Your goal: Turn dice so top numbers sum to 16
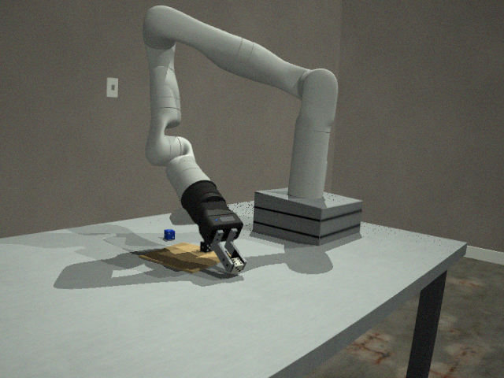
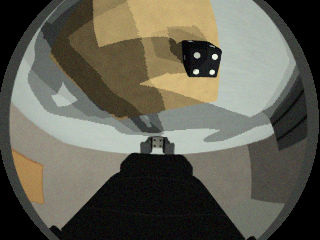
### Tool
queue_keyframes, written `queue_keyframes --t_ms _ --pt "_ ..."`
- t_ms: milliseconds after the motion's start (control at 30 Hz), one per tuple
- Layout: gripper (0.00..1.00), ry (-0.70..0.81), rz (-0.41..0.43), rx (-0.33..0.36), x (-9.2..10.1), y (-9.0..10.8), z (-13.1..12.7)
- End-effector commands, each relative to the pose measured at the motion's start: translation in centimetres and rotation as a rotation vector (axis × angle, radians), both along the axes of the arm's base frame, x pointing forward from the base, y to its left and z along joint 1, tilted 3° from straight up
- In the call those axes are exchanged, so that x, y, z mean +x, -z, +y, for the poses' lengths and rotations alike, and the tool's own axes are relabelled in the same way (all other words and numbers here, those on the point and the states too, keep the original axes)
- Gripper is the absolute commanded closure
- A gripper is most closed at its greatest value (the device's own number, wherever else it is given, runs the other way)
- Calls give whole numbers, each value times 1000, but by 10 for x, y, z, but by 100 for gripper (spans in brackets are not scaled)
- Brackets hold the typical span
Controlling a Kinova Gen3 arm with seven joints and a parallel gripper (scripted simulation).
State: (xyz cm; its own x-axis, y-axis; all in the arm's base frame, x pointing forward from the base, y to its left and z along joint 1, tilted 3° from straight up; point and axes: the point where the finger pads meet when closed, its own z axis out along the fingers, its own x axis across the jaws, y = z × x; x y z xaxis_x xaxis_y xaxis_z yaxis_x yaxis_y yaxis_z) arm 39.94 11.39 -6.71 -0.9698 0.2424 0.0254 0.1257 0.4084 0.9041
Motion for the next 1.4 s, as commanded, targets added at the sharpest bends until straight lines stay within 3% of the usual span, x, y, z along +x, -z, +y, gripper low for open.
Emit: queue_keyframes --t_ms 0,1367 --pt "60 0 0 1 0 2 1" --pt "60 0 0 1 0 6 1"
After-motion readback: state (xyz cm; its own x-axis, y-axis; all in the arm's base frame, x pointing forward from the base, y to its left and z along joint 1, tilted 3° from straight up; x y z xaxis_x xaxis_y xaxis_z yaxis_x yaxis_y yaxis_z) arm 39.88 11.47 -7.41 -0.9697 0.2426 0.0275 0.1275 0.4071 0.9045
